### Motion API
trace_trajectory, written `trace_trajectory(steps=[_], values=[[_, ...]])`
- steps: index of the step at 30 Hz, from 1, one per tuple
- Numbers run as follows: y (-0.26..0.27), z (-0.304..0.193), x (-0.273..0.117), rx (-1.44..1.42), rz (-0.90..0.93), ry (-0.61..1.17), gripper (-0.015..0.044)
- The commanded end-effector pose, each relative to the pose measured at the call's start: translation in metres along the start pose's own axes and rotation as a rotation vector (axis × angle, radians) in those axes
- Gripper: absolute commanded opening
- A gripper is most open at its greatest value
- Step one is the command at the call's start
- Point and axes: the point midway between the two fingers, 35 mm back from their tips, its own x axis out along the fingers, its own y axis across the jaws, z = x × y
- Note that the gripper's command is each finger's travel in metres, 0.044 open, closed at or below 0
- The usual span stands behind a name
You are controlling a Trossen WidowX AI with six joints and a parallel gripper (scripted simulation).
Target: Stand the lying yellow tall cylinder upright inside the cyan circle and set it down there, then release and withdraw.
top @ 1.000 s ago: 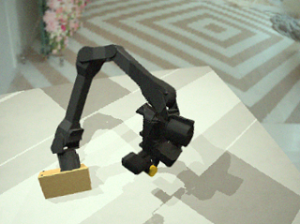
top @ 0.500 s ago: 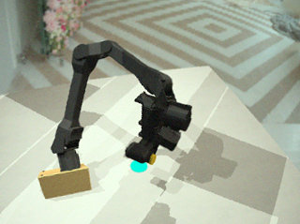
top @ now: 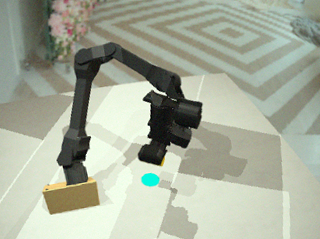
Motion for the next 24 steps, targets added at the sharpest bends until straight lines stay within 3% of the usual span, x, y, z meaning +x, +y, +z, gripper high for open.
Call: trace_trajectory(steps=[1, 24], values=[[0.009, -0.008, -0.001, -0.053, 0.005, 0.004, 0.0105], [0.041, -0.039, -0.001, -0.256, -0.011, 0.004, 0.0105]])
